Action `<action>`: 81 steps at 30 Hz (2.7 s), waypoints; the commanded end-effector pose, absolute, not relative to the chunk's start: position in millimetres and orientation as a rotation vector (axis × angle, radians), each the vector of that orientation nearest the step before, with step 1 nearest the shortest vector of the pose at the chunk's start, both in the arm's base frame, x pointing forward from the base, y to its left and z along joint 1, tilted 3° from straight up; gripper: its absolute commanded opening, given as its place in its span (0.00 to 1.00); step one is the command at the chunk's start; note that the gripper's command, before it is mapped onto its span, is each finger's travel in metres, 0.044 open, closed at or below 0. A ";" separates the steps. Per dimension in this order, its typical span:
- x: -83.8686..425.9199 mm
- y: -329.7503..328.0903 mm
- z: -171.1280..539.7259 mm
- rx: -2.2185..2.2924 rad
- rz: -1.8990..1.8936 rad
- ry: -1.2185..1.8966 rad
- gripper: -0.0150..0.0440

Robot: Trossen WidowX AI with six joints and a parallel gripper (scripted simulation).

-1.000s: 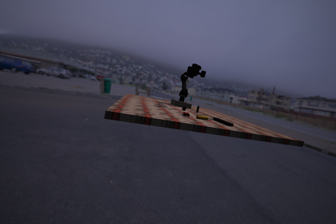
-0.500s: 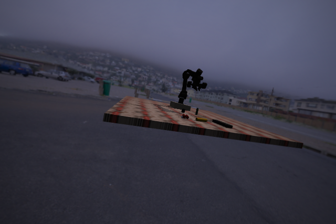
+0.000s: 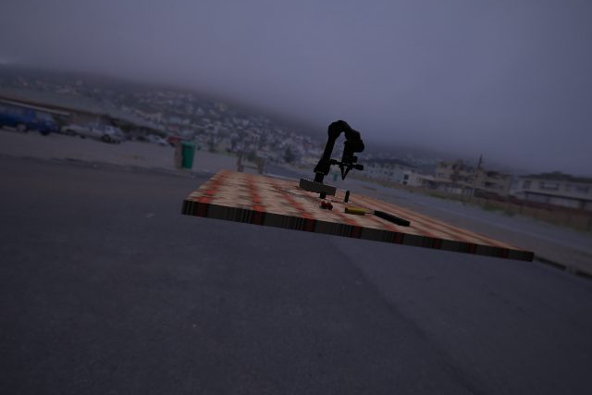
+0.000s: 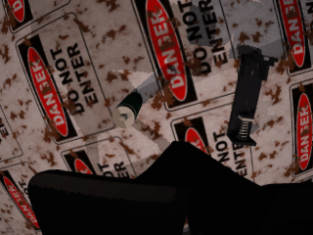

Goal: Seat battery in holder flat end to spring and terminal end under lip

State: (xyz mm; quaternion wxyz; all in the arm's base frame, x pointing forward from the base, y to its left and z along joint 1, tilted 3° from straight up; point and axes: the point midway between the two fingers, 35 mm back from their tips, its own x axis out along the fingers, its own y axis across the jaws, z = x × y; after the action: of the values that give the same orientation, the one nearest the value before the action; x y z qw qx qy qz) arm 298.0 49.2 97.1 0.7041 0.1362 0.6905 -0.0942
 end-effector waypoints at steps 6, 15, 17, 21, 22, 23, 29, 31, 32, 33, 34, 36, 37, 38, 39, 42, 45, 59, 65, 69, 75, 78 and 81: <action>299.8 53.1 68.2 0.314 -0.222 1.557 0.25; 296.9 55.5 19.6 0.314 -0.222 1.558 0.25; 297.4 56.4 19.7 0.314 -0.222 1.558 0.25; 300.0 61.9 20.2 0.314 -0.222 1.558 0.25; 300.7 63.4 20.4 0.315 -0.222 1.558 0.25; 301.3 64.9 20.5 0.315 -0.221 1.558 0.25; 305.2 73.8 21.3 0.315 -0.221 1.557 0.25; 306.4 76.8 21.6 0.316 -0.220 1.557 0.25; 307.0 78.4 21.7 0.316 -0.220 1.557 0.25; 307.5 79.9 21.8 0.316 -0.220 1.557 0.25; 308.1 81.4 22.0 0.316 -0.220 1.557 0.25; 309.2 84.5 22.2 0.316 -0.220 1.557 0.25; 309.8 86.1 22.3 0.316 -0.220 1.557 0.25; 310.3 87.6 22.4 0.316 -0.220 1.557 0.25; 310.9 89.2 22.6 0.317 -0.219 1.557 0.25; 312.4 93.9 22.9 0.317 -0.219 1.557 0.25; 313.9 98.7 23.2 0.317 -0.219 1.557 0.25; 318.7 117.5 24.3 0.319 -0.217 1.557 0.25; 319.7 115.2 44.8 0.314 -0.217 1.558 0.25; 320.3 114.0 81.5 0.317 -0.217 1.557 0.25; 318.4 112.5 104.3 0.319 -0.217 1.556 0.25; 318.4 112.5 104.3 0.319 -0.217 1.556 0.25; 318.8 112.3 101.9 0.320 -0.221 1.553 0.25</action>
State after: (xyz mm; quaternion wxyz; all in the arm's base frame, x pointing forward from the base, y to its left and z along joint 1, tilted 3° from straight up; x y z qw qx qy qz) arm 318.7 112.3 101.4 0.6956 0.1431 0.6969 -0.0996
